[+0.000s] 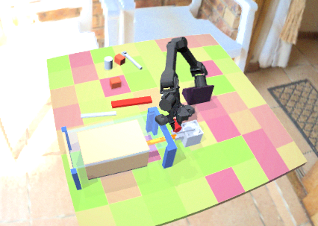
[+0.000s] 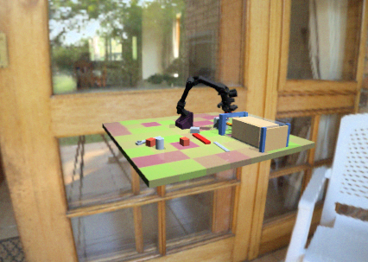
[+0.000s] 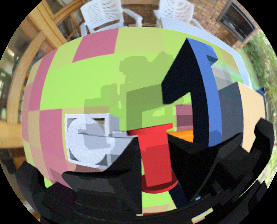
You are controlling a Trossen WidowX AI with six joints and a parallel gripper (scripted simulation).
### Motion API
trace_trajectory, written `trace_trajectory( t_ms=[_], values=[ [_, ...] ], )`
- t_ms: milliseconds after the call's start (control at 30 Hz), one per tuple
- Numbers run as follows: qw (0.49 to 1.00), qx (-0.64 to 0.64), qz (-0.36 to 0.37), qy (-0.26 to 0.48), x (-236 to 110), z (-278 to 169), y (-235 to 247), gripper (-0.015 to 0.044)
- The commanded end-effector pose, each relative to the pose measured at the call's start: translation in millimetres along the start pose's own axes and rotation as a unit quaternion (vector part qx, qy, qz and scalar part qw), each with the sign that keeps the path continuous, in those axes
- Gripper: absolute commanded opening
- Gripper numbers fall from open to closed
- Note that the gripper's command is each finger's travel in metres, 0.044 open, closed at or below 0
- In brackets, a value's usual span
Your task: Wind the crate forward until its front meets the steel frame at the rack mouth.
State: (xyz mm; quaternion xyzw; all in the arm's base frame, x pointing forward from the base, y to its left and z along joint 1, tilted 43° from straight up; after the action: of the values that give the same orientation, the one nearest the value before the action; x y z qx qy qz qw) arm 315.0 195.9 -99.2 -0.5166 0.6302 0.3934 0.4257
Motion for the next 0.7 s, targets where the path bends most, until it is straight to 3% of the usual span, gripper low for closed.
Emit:
trace_trajectory(
  t_ms=[0, 667],
  values=[
    [1.0, -0.005, -0.002, -0.019, 9, 22, 3, 0.0],
    [1.0, -0.006, -0.002, -0.02, 19, 48, 15, 0.0]
  ],
)
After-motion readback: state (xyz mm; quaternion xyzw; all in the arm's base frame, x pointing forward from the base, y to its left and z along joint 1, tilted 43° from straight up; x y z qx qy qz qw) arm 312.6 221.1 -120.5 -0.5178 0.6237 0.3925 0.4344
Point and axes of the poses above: the point midway between the two fingers, 35 mm back from their tips, its own x axis out along the fingers, its own y axis across the jaws, z = x × y, the point moved 3 cm from there along -x, back along the fingers, and after that the axes turned 7 degrees about x, right-handed, at the moved point
